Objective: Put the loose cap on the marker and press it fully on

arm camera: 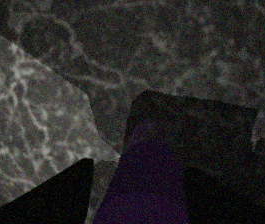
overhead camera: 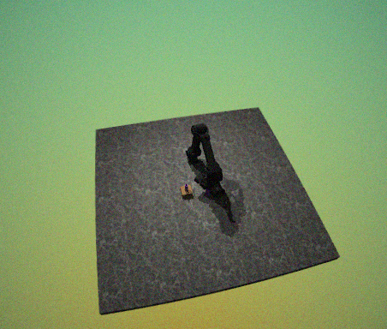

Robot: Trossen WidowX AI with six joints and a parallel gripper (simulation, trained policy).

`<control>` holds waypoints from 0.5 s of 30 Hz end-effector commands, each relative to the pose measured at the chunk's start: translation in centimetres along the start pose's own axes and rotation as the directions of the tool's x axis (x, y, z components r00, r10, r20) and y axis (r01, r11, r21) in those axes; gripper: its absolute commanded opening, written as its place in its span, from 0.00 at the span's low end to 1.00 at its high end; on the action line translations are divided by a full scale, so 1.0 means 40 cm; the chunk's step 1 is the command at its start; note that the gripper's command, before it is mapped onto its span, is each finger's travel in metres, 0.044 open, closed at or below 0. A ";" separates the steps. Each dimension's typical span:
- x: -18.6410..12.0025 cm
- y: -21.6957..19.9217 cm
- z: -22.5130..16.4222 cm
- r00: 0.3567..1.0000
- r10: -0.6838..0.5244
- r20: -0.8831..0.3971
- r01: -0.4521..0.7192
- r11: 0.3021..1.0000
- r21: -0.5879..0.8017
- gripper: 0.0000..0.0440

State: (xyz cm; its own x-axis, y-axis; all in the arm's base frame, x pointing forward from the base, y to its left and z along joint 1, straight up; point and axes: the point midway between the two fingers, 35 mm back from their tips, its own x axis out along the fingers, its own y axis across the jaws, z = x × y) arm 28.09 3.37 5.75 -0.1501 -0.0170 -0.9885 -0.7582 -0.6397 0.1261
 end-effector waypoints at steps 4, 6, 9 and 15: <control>-0.020 0.009 -0.004 1.000 -0.004 -0.027 0.004 1.000 -0.028 0.16; -0.035 0.011 -0.007 0.999 -0.011 -0.036 0.010 0.999 -0.032 0.15; -0.061 0.015 -0.012 0.999 -0.023 -0.049 0.021 0.999 -0.038 0.14; -0.117 0.025 -0.021 0.997 -0.049 -0.067 0.046 0.998 -0.045 0.13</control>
State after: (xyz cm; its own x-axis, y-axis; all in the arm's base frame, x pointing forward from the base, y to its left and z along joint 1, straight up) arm 28.34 2.56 9.00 -0.0977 -0.0353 -0.9946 -0.7356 -0.6705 0.0961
